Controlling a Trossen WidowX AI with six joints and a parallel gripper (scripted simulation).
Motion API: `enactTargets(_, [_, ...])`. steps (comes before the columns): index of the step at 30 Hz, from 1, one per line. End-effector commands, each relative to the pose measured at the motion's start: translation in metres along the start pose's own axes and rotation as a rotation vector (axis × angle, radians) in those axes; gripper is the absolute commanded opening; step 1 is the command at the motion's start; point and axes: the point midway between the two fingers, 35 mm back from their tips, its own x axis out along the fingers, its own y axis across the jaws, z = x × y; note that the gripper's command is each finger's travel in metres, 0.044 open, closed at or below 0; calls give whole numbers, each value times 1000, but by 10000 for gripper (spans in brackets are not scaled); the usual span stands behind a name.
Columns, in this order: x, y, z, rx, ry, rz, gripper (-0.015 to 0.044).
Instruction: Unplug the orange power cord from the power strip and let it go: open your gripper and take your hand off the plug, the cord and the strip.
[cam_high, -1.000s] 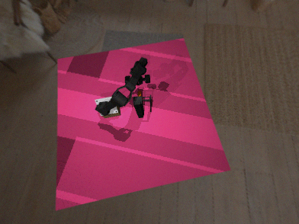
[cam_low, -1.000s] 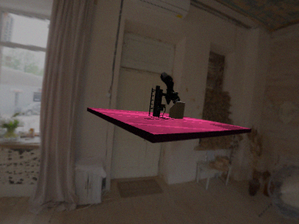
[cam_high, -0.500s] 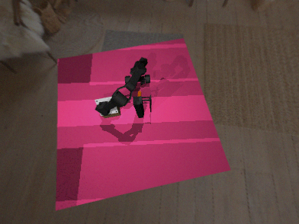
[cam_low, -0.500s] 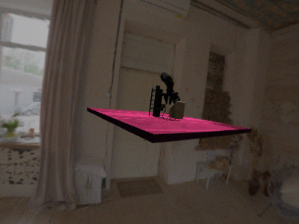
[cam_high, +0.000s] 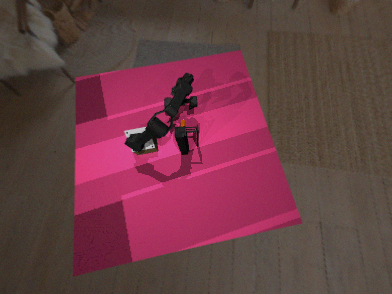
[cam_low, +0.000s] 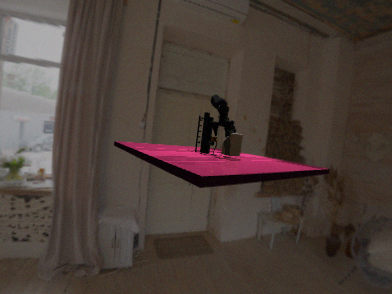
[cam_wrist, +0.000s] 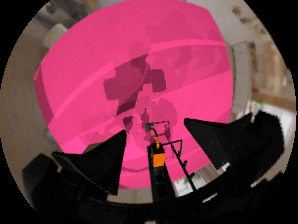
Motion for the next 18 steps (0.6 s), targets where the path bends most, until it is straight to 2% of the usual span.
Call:
enactTargets(1, [-6, 1, 27, 0, -7, 2, 440])
enactTargets(5, [-10, 2, 49, 1, -9, 4, 440])
enactTargets(18, [-10, 2, 49, 1, -9, 4, 440])
